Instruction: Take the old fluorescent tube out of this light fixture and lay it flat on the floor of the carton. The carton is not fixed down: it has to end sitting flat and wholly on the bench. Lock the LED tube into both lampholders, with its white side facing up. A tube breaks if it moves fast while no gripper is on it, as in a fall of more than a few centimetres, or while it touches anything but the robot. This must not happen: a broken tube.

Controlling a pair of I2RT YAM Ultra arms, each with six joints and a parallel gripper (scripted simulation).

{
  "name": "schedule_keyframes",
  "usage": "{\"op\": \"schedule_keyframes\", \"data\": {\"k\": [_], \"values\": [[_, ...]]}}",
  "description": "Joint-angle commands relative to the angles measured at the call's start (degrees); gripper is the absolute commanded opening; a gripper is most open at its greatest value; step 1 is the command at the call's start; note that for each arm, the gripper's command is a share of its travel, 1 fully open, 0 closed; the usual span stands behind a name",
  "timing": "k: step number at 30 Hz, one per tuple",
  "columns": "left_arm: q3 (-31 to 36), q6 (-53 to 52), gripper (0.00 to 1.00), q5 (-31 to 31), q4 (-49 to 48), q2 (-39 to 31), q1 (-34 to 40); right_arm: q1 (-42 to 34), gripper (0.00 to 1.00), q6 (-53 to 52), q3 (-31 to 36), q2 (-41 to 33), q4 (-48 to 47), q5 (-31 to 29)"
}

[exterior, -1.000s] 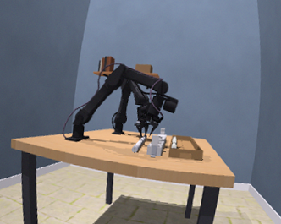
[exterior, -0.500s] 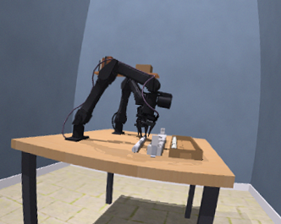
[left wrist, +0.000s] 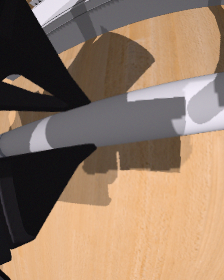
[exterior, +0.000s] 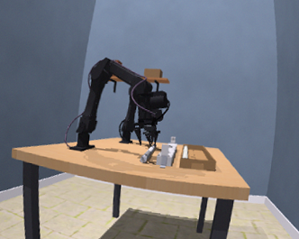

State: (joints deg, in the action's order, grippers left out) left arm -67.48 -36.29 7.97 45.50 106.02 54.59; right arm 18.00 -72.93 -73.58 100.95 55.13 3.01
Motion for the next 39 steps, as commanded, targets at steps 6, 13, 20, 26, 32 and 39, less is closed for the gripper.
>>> {"op": "schedule_keyframes", "data": {"k": [6,13,20,26,32,39], "values": [[-0.37,-0.07,0.11,-0.72,-0.04,-0.76,0.18,2.71,0.49,2.09,3.14,-4.82,-4.19,0.44],[-0.37,-0.07,0.11,-0.72,-0.04,-0.76,0.18,1.08,0.49,2.20,3.96,-4.81,-3.62,0.06],[-0.37,-0.07,0.11,-0.72,-0.04,-0.76,0.18,1.82,0.49,2.21,3.40,-2.76,-3.58,-0.23],[-0.37,-0.07,0.11,-0.72,-0.04,-0.76,0.18,0.80,0.49,0.89,6.26,-0.49,-8.32,-0.56],[-0.37,-0.07,0.11,-0.72,-0.04,-0.76,0.18,0.69,0.49,0.77,7.55,0.99,-10.66,-0.59],[-0.37,-0.07,0.11,-0.72,-0.04,-0.76,0.18,0.52,0.49,0.58,9.06,2.33,-14.39,-0.65]]}}
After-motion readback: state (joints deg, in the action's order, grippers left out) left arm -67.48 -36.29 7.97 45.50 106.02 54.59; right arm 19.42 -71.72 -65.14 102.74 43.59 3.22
